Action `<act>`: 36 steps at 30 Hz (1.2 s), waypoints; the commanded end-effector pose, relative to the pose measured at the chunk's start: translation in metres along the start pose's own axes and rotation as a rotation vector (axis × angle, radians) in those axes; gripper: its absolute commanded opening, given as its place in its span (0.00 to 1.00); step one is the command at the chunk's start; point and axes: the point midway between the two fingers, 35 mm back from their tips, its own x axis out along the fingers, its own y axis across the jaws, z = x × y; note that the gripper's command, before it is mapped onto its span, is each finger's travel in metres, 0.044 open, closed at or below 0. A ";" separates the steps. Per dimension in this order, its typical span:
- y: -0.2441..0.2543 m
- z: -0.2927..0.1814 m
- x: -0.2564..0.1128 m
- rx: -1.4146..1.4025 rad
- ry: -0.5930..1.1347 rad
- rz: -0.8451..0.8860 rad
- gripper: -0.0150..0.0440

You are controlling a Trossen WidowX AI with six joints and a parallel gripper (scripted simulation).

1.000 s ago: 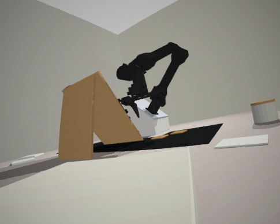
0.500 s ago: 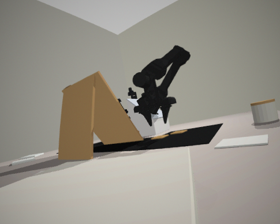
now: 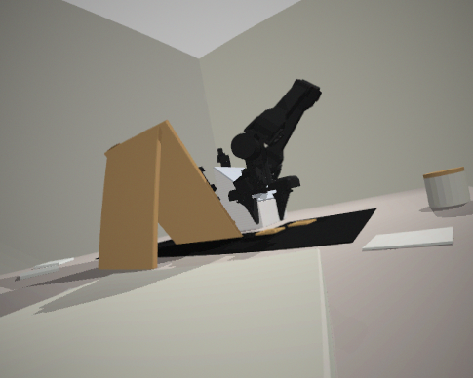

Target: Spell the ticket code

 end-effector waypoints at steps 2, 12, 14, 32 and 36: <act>-0.002 0.000 0.005 0.006 -0.002 -0.003 0.83; -0.002 0.000 0.007 0.006 -0.002 -0.003 0.83; -0.002 0.000 0.010 0.006 -0.002 -0.003 0.83; -0.002 0.000 0.024 0.007 -0.002 -0.002 0.83; -0.002 0.000 0.024 0.007 -0.002 -0.002 0.80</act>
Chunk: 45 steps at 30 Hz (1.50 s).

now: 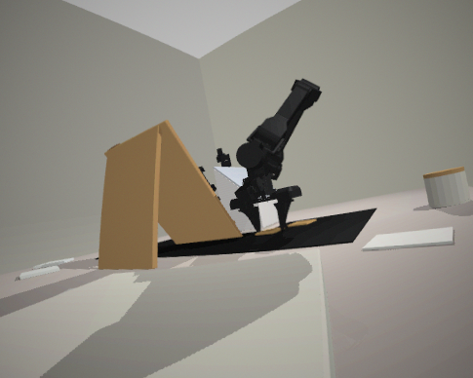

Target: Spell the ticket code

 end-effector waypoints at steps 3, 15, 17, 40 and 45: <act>-0.001 0.000 0.000 0.003 -0.002 -0.003 0.76; 0.000 0.000 -0.001 0.003 -0.002 -0.003 0.56; 0.000 0.000 -0.003 0.003 -0.002 -0.003 0.47; -0.003 0.000 -0.017 0.003 -0.002 -0.004 0.25; -0.004 -0.001 -0.020 0.003 -0.002 -0.004 0.25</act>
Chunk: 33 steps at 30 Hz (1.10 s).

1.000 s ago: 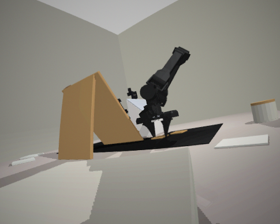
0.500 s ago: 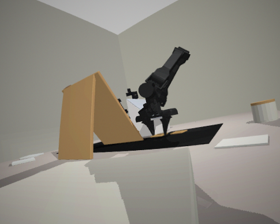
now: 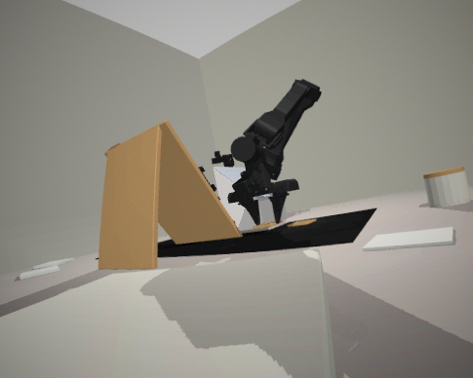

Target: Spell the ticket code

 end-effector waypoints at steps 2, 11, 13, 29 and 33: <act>0.000 0.000 -0.004 -0.004 0.000 0.003 0.25; -0.001 0.000 -0.009 -0.004 0.000 0.003 0.25; -0.001 0.000 -0.010 -0.004 0.000 0.003 0.25; 0.000 0.035 -0.036 -0.061 -0.312 -0.027 0.25; 0.003 0.048 -0.050 -0.077 -0.437 -0.025 0.25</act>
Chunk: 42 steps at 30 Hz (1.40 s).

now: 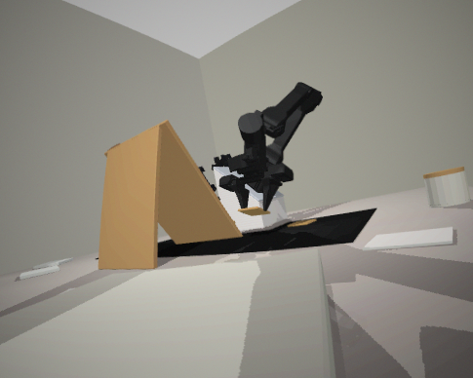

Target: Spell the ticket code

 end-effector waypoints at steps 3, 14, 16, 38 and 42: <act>0.003 0.024 -0.016 -0.014 -0.194 0.002 0.25; 0.016 0.064 -0.059 -0.025 -0.554 0.054 0.25; 0.018 0.068 -0.066 -0.025 -0.597 0.064 0.25; 0.014 0.068 -0.065 -0.025 -0.602 0.066 0.25; 0.012 0.068 -0.065 -0.025 -0.602 0.065 0.25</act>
